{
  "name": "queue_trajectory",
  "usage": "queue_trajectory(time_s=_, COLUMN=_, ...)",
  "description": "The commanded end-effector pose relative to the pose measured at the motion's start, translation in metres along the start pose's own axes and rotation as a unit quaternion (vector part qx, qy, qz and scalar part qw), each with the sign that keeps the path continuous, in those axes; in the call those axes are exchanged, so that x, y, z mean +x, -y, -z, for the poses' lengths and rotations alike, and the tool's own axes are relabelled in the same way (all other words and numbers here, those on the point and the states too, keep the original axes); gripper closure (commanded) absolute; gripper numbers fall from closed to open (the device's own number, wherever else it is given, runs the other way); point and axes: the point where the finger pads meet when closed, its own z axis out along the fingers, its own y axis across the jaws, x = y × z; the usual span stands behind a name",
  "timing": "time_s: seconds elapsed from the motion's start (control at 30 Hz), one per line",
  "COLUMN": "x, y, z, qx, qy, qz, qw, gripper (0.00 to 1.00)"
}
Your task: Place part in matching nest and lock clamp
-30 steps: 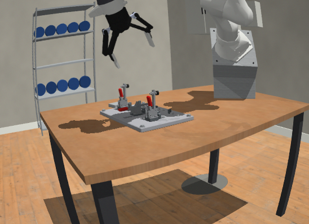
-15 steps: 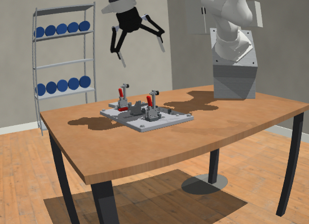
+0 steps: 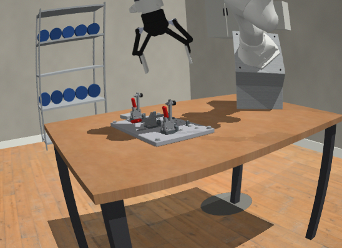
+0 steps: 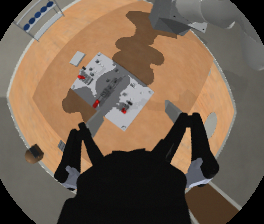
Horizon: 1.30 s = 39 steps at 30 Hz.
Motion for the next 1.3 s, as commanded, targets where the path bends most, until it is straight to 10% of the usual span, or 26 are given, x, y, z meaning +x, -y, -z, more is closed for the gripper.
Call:
queue_trajectory(time_s=0.0, x=-0.002, y=-0.002, z=-0.003, qx=0.018, qy=0.024, qz=-0.082, qw=0.996, gripper=0.0)
queue_trajectory(time_s=0.57, x=0.015, y=-0.021, z=-0.023, qx=0.029, qy=0.091, qz=-0.23, qw=0.969, gripper=0.0)
queue_trajectory(time_s=1.0, x=0.038, y=-0.037, z=-0.044, qx=0.031, qy=0.157, qz=-0.38, qw=0.911, gripper=0.0)
queue_trajectory(time_s=1.27, x=0.042, y=-0.039, z=-0.047, qx=0.031, qy=0.166, qz=-0.4, qw=0.901, gripper=0.0)
